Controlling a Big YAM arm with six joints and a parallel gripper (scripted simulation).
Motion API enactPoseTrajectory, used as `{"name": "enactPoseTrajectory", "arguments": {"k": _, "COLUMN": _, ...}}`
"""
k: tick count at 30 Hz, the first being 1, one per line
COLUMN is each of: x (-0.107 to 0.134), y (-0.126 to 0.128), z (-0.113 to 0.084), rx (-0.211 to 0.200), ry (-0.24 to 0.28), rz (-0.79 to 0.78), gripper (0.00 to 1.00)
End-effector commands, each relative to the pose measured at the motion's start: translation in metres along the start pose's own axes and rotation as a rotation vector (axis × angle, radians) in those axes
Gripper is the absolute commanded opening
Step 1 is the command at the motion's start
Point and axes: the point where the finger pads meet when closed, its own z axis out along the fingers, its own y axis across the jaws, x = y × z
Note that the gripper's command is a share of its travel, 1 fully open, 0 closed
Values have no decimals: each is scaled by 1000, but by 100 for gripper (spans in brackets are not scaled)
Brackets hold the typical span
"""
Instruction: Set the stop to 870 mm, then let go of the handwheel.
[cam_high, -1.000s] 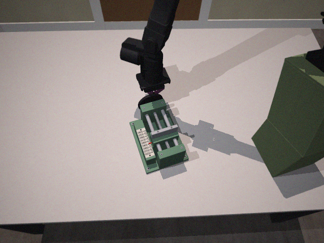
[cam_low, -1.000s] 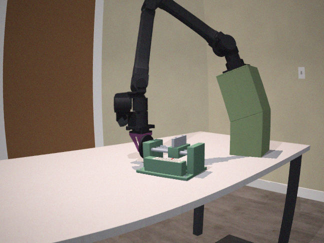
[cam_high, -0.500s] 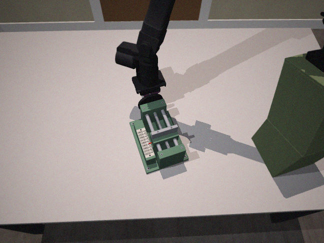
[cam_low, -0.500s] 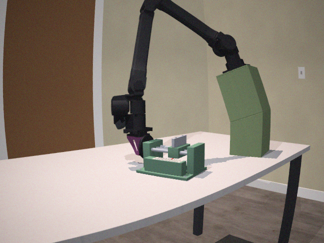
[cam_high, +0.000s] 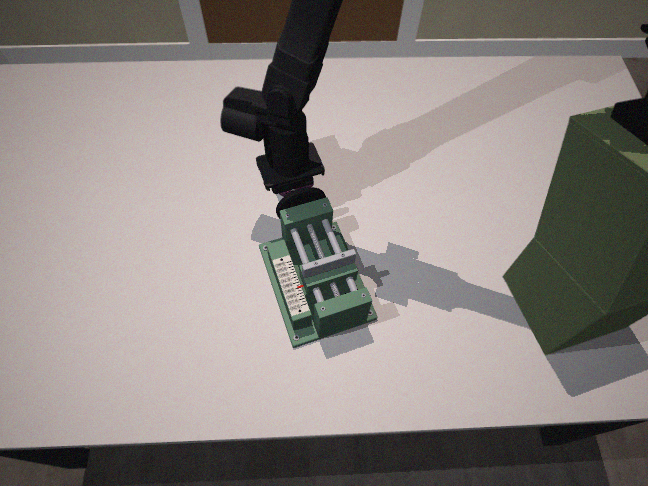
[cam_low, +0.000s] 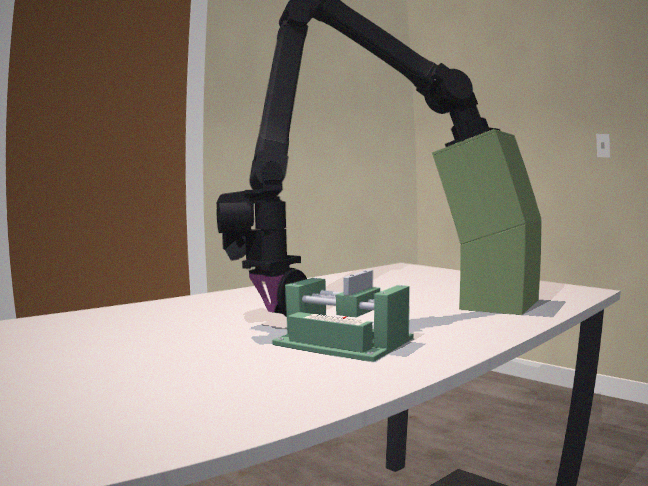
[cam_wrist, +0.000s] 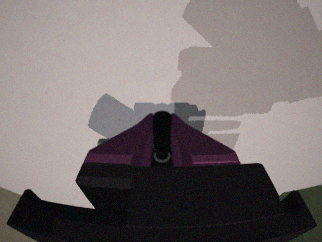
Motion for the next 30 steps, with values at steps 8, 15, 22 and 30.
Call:
{"name": "enactPoseTrajectory", "arguments": {"k": 8, "x": 4, "y": 24, "z": 5, "rx": -17, "ry": 1, "rz": -6, "gripper": 6}}
{"name": "enactPoseTrajectory", "arguments": {"k": 15, "x": 3, "y": 35, "z": 0, "rx": -25, "ry": -5, "rz": -3, "gripper": 6}}
{"name": "enactPoseTrajectory", "arguments": {"k": 22, "x": 3, "y": 36, "z": -1, "rx": -24, "ry": -4, "rz": -3, "gripper": 6}}
{"name": "enactPoseTrajectory", "arguments": {"k": 30, "x": 3, "y": 48, "z": -7, "rx": -25, "ry": -5, "rz": -3, "gripper": 6}}
